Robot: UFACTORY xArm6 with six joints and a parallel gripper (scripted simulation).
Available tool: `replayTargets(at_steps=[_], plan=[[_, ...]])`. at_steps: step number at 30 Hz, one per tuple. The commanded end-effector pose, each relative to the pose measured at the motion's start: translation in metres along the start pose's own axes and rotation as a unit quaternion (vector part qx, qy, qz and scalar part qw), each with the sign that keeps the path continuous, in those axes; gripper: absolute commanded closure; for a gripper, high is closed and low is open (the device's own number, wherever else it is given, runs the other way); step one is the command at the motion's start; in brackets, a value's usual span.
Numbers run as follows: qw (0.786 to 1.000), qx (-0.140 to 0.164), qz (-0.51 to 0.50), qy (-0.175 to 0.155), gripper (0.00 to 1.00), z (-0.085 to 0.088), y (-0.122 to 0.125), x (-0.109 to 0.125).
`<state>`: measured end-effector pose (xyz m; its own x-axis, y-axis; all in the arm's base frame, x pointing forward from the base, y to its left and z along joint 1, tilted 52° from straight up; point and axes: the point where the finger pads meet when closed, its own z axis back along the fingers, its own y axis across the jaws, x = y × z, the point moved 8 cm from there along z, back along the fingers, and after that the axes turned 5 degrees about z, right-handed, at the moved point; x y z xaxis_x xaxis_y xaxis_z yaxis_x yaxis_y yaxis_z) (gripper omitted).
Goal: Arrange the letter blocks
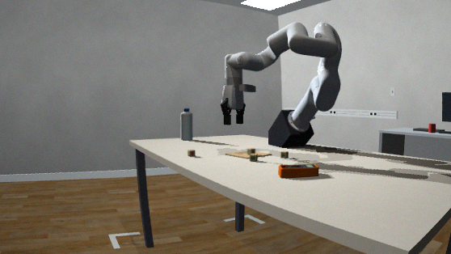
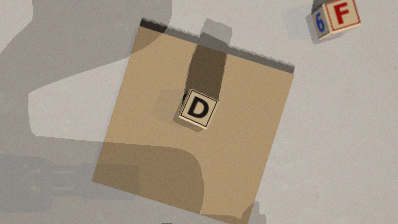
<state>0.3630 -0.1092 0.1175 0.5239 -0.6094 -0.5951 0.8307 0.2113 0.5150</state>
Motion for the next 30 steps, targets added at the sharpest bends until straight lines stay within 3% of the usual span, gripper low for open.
replayTargets(at_steps=[1, 12, 17, 23, 24, 30], plan=[[1.0, 0.001, 0.001, -0.002, 0.0, 0.001, 0.001, 0.001], [1.0, 0.001, 0.001, -0.002, 0.0, 0.002, 0.003, 0.004], [1.0, 0.003, 0.001, -0.002, 0.0, 0.009, 0.034, 0.039], [1.0, 0.003, 0.001, -0.002, 0.0, 0.012, 0.05, 0.06], [1.0, 0.004, 0.001, -0.002, 0.0, 0.013, 0.061, 0.074], [1.0, 0.004, 0.001, -0.001, 0.0, 0.014, 0.081, 0.101]])
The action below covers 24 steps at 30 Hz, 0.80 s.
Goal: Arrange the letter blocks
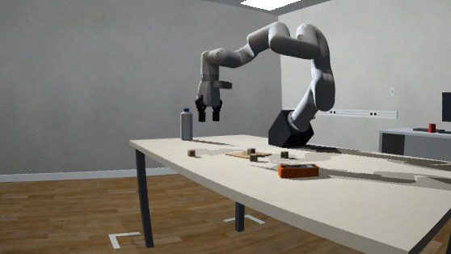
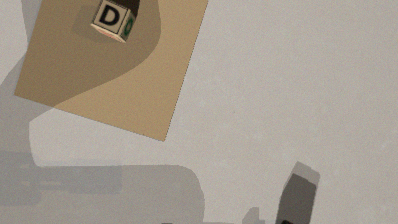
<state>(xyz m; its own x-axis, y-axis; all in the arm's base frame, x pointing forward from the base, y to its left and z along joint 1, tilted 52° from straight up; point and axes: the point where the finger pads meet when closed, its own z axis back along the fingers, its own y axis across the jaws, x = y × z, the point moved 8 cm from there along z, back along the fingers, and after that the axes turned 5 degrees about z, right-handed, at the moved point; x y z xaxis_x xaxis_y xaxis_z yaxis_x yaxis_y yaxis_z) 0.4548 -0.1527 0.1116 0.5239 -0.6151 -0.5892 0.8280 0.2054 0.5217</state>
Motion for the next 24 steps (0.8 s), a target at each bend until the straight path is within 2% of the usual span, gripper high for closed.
replayTargets(at_steps=[1, 8, 10, 11, 24], plan=[[1.0, 0.0, 0.0, 0.002, 0.0, 0.001, 0.02, 0.028], [1.0, -0.001, 0.0, 0.002, 0.0, -0.001, 0.042, 0.062], [1.0, -0.001, 0.0, 0.002, 0.0, -0.001, 0.042, 0.062], [1.0, -0.001, 0.0, 0.002, 0.0, -0.002, 0.05, 0.075], [1.0, -0.003, 0.0, 0.002, 0.0, -0.014, 0.075, 0.123]])
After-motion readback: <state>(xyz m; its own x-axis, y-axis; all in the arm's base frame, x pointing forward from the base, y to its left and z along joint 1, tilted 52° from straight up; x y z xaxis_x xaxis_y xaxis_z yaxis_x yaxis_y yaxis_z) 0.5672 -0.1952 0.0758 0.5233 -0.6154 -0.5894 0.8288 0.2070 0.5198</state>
